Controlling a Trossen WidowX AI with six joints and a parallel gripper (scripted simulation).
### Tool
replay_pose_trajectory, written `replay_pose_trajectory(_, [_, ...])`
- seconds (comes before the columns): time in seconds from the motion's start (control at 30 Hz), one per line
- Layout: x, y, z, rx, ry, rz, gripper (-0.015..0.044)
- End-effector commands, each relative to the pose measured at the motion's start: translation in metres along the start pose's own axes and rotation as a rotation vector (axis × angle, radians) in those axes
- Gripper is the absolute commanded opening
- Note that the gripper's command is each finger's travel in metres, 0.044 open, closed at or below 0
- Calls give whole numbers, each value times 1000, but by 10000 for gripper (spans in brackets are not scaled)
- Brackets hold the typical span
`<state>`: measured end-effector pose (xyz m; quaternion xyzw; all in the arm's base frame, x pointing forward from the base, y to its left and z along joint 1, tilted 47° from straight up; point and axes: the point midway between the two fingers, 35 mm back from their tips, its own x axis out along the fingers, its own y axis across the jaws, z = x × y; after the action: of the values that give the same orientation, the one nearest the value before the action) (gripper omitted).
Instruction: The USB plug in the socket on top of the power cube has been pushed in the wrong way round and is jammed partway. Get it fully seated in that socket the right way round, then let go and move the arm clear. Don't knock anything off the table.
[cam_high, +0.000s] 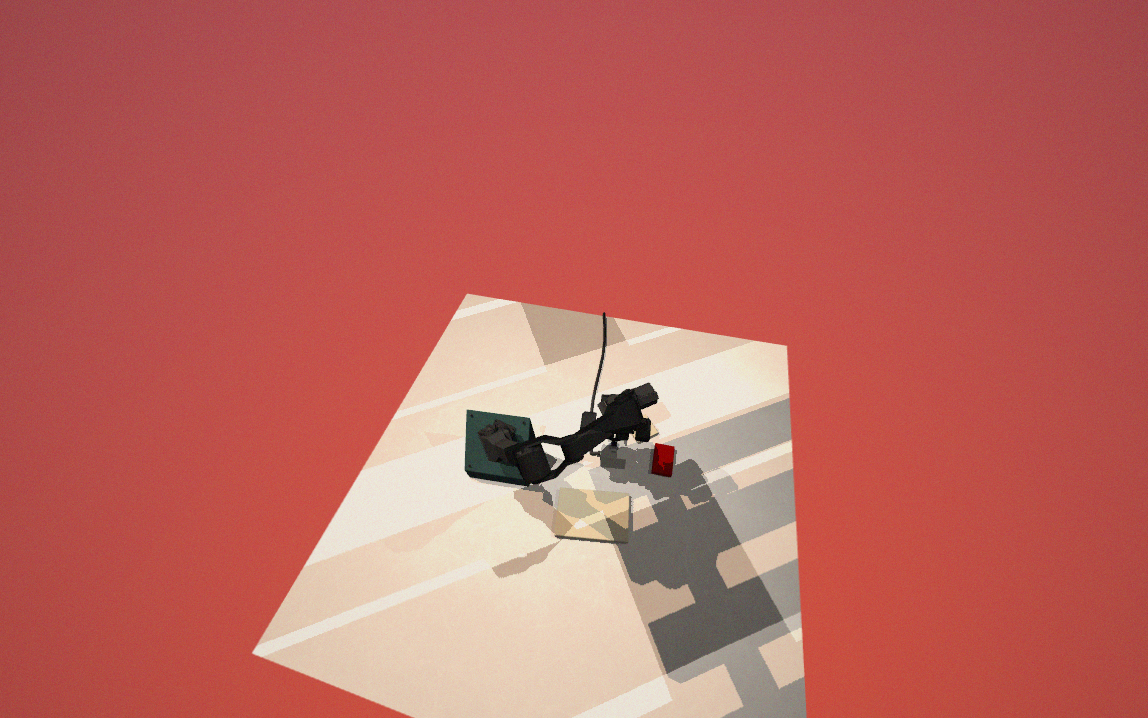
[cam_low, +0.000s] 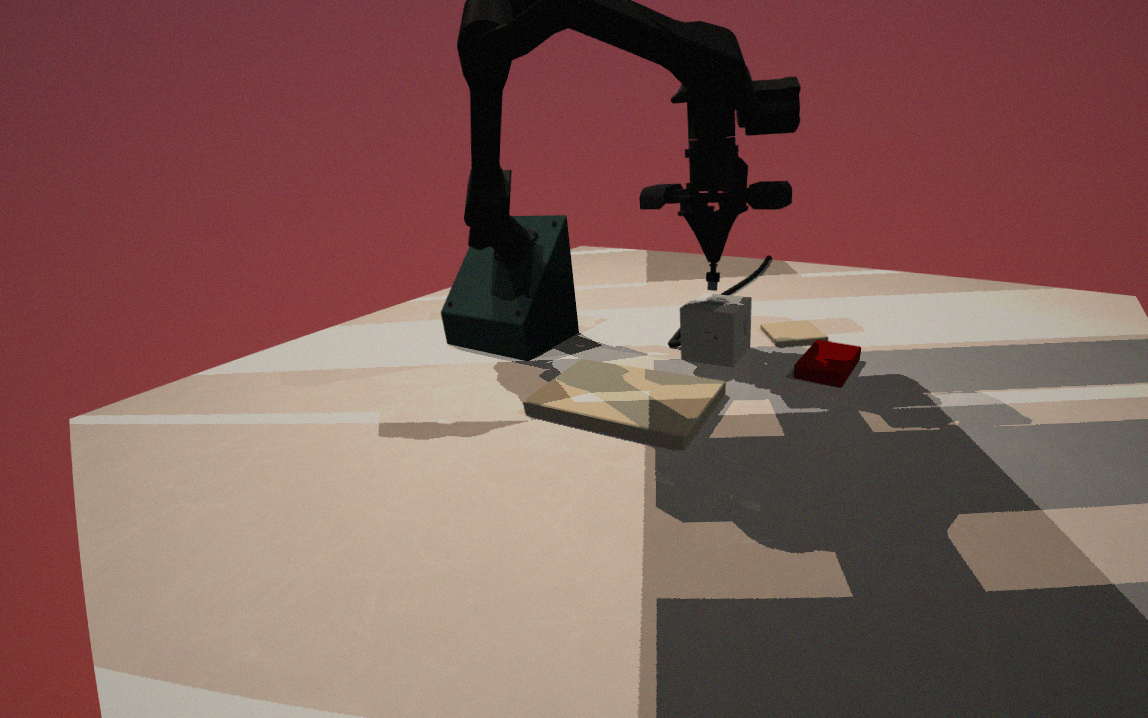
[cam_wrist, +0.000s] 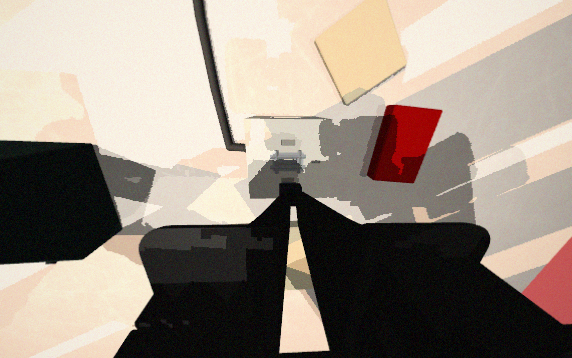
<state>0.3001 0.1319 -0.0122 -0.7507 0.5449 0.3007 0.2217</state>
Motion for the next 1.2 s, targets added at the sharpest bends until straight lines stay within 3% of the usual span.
replay_pose_trajectory(0.0, [0,0,0,0,-2,0,0])
replay_pose_trajectory(1.17, [4,0,2,-5,-27,0,0])
